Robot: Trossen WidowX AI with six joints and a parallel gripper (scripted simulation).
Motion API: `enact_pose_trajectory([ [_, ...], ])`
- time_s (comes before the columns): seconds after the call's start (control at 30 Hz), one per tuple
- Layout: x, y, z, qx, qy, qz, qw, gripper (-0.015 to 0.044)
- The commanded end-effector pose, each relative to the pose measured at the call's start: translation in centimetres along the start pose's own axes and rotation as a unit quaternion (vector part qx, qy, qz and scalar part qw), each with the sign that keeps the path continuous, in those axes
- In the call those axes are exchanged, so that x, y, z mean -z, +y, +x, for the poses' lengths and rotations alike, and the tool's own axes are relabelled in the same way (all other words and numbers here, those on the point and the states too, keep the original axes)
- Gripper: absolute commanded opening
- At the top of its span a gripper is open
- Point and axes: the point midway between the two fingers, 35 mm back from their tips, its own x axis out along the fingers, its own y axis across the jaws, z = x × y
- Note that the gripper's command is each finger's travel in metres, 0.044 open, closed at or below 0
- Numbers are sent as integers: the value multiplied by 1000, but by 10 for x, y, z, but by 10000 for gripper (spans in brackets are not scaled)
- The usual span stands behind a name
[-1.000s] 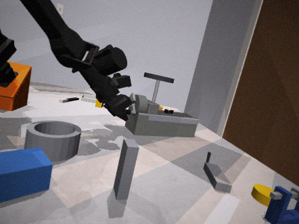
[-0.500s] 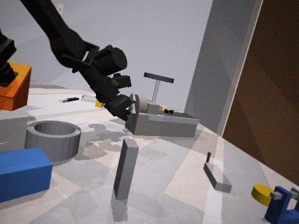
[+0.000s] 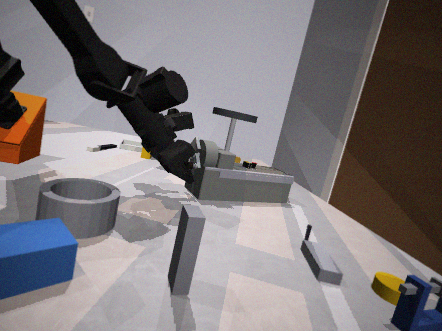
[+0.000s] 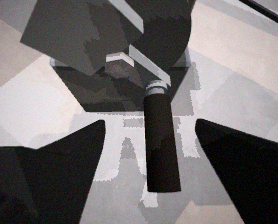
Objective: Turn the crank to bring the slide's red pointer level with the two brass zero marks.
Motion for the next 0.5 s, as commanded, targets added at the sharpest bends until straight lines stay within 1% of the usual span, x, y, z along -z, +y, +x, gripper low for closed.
enact_pose_trajectory([
  [0.0,0,0,0,0,0,0,1000,420],
  [0.03,0,0,0,0,0,0,1000,440],
  [0.13,-6,0,-5,0,0,0,1000,440],
  [0.37,-34,0,-32,-1,0,1,1000,440],
  [0.47,-38,0,-35,-2,0,1,1000,440],
])
